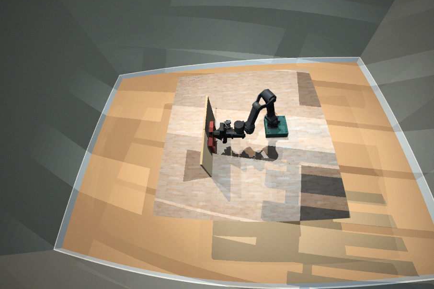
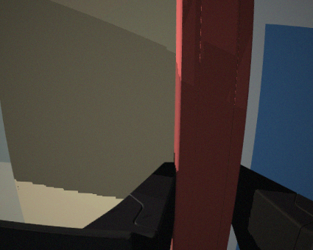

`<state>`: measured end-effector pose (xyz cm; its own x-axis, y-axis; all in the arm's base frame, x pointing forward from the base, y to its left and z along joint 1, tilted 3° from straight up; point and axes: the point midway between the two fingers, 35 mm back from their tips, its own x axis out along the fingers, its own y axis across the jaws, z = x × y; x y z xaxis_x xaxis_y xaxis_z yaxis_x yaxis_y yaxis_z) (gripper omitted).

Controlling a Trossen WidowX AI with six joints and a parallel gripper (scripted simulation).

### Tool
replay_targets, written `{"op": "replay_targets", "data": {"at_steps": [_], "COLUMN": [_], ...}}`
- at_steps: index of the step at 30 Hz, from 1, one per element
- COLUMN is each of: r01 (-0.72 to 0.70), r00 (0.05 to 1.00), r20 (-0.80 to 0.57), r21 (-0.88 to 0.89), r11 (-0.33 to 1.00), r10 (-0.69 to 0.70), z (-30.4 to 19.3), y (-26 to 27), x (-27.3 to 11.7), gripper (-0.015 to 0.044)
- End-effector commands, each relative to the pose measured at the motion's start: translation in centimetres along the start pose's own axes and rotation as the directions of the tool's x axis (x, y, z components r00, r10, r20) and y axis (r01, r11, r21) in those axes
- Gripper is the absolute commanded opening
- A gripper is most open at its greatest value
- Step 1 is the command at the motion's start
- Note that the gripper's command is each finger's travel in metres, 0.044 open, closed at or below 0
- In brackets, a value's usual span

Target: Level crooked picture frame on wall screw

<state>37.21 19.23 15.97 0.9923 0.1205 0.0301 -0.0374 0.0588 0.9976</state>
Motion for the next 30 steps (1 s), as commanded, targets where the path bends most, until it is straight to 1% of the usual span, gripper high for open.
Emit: {"op": "replay_targets", "data": {"at_steps": [1,3,13,16,18,23,25,28,29,30], "r01": [0.003,0.003,0.0,0.0,0.001,0.008,0.009,0.009,0.006,0.006], "r00": [1.0,1.0,1.0,1.0,1.0,1.0,1.0,1.0,1.0,1.0], "r20": [0.001,0.001,0.0,0.0,0.0,-0.002,-0.002,-0.002,-0.013,-0.012], "r21": [0.023,0.032,0.018,0.018,-0.024,-0.335,-0.413,-0.422,-0.389,-0.391], "r11": [1.0,0.999,1.0,1.0,1.0,0.942,0.911,0.906,0.921,0.921], "r10": [-0.003,-0.003,0.0,0.0,-0.001,-0.009,-0.011,-0.011,-0.012,-0.011], "z": [0.0,0.0,0.0,0.0,-0.2,-0.3,0.0,0.1,-0.3,-0.5], "y": [0.0,0.0,0.0,0.0,0.0,-0.5,-0.7,-0.7,-0.6,-0.3], "x": [0.0,0.0,0.0,0.0,-1.0,-8.0,-9.8,-10.0,-9.5,-10.0], "gripper": [0.0,0.0,0.026,0.026,0.026,0.026,0.026,0.026,0.026,0.026]}}
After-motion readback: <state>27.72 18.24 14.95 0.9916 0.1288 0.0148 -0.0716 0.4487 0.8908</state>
